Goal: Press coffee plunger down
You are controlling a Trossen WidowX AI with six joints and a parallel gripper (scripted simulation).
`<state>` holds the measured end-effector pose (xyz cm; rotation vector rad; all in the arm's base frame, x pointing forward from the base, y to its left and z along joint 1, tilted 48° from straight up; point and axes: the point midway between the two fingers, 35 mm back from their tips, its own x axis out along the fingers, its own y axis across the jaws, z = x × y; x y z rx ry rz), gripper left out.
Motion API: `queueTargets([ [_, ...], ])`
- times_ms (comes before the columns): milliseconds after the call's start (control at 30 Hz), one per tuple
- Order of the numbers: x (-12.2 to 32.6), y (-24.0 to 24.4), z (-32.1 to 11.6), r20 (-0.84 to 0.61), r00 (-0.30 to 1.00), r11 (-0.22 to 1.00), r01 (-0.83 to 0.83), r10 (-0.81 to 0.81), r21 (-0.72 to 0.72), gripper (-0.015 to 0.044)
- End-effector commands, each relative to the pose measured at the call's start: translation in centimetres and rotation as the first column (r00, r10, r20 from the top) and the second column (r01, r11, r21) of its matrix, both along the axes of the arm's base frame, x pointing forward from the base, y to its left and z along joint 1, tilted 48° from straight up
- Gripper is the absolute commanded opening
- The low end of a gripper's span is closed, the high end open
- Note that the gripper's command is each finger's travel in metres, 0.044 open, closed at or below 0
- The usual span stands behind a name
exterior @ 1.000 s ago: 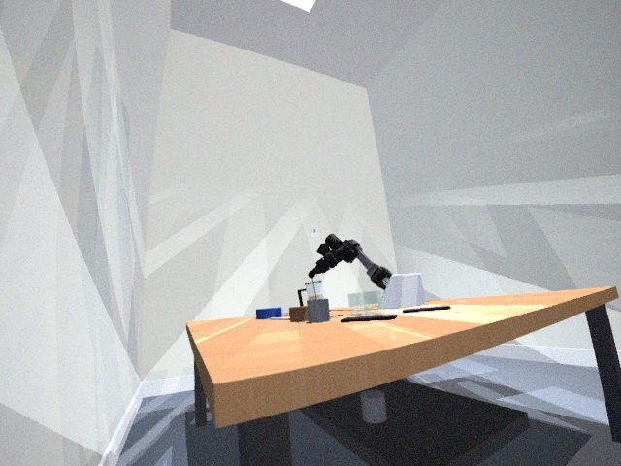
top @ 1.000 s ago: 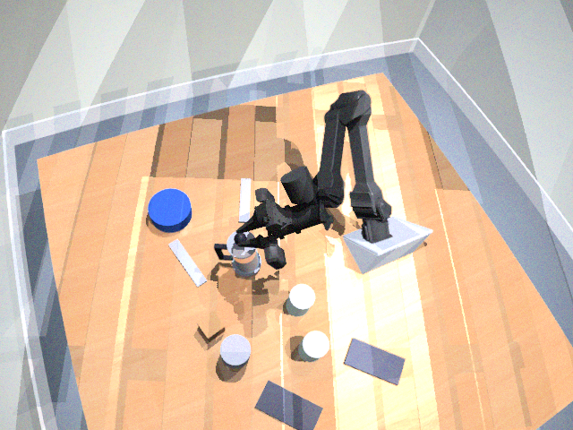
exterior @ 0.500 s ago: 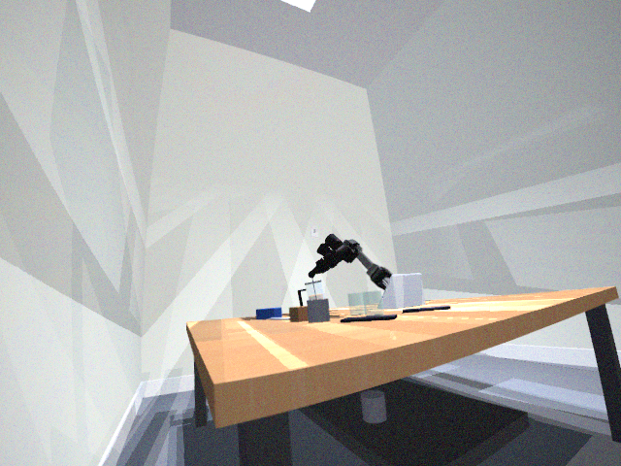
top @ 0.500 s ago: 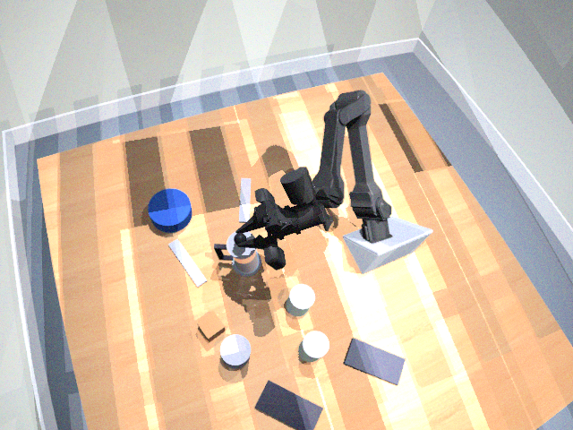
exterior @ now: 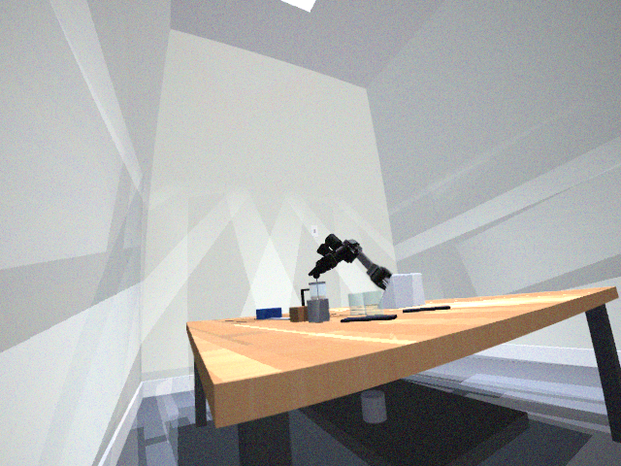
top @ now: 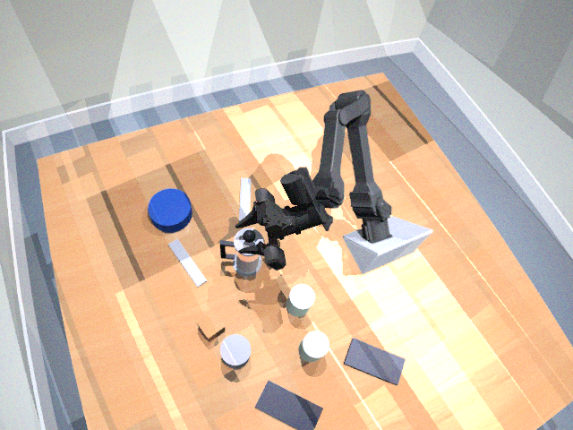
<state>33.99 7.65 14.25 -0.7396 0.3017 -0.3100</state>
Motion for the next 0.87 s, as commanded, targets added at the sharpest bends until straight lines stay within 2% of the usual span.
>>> queueTargets([
  [0,0.0,0.0,-0.1,-0.002,1.000,1.000,-0.003,0.003,0.003,0.0387],
  [67,0.0,0.0,-0.1,-0.002,1.000,1.000,-0.003,0.003,0.003,0.0440],
  [267,-0.3,1.0,0.6,-0.009,1.000,1.000,0.001,-0.001,0.005,0.0440],
  [500,-3.1,5.1,5.2,-0.017,1.000,1.000,0.014,-0.014,-0.007,0.0440],
  [833,-3.3,5.2,5.1,-0.017,1.000,1.000,0.013,-0.013,-0.009,0.0440],
])
